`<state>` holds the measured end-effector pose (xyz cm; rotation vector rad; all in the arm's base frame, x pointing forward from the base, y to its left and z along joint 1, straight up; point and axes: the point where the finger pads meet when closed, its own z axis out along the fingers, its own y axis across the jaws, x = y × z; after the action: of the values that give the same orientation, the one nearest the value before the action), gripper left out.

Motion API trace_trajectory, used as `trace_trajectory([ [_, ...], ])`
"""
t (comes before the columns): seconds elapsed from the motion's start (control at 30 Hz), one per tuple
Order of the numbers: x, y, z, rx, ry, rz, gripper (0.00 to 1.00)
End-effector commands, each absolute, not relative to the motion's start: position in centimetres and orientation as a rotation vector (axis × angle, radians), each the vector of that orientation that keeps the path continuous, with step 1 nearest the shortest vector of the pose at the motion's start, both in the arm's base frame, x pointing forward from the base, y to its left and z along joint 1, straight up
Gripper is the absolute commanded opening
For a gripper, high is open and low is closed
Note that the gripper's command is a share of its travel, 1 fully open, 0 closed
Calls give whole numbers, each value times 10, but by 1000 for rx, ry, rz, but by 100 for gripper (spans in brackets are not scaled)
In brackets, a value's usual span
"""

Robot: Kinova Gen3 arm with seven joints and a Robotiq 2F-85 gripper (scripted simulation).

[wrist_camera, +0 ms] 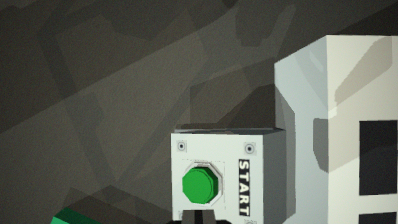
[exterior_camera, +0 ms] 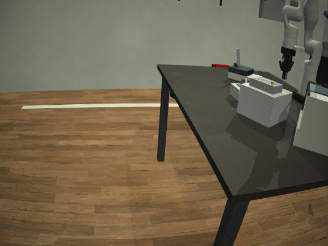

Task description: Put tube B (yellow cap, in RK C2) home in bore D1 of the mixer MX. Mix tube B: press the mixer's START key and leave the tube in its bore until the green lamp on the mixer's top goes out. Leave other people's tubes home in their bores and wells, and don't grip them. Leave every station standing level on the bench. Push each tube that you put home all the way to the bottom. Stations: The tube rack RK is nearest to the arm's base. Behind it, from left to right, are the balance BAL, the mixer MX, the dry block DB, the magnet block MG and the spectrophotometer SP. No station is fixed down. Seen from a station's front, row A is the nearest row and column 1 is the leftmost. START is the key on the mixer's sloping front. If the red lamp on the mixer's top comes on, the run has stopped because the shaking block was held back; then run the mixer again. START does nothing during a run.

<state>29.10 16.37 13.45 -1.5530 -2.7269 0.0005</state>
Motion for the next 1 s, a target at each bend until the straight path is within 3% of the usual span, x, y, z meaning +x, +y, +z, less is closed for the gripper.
trace_trajectory([
  [0.0,291,165,132,-1547,-2737,-3,10],
  [0.97,291,164,99,-1551,-2734,-1,10],
])
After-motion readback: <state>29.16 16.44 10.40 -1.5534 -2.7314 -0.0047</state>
